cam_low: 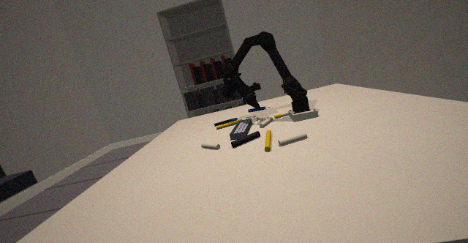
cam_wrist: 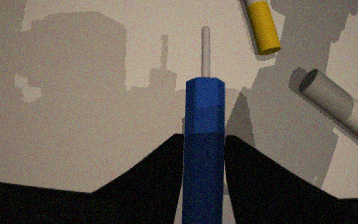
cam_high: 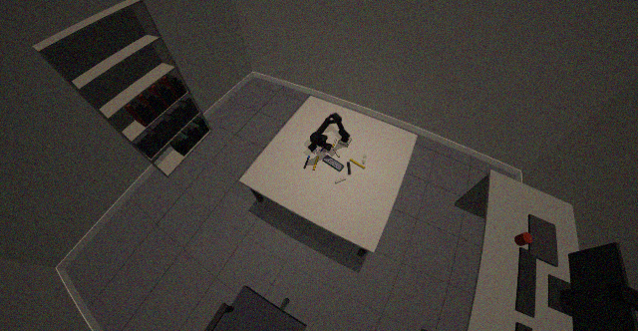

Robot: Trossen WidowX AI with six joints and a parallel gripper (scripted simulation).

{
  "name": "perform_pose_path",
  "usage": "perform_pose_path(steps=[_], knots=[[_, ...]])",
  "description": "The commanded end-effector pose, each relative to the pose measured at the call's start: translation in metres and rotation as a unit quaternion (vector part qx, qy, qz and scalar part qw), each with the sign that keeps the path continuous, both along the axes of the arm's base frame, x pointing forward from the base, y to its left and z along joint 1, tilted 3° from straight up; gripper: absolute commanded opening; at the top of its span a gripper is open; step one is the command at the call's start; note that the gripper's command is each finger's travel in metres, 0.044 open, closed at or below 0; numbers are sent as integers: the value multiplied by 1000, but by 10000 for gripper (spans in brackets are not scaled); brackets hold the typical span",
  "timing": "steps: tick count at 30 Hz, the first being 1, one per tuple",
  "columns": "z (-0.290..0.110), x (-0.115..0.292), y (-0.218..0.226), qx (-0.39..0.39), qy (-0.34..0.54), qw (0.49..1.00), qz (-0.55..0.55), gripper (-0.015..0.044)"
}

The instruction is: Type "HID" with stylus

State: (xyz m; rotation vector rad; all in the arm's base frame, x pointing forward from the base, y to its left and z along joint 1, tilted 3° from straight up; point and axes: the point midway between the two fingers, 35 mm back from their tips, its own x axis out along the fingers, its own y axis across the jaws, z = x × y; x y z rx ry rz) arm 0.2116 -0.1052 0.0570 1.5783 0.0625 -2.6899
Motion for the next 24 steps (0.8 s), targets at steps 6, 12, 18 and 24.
perform_pose_path(steps=[6,12,18,24], knots=[[-2,4,25,136,-41,987,81,0],[-1,9,43,226,-85,960,143,0],[2,14,60,306,-139,919,205,0],[7,21,76,373,-201,866,265,0]])
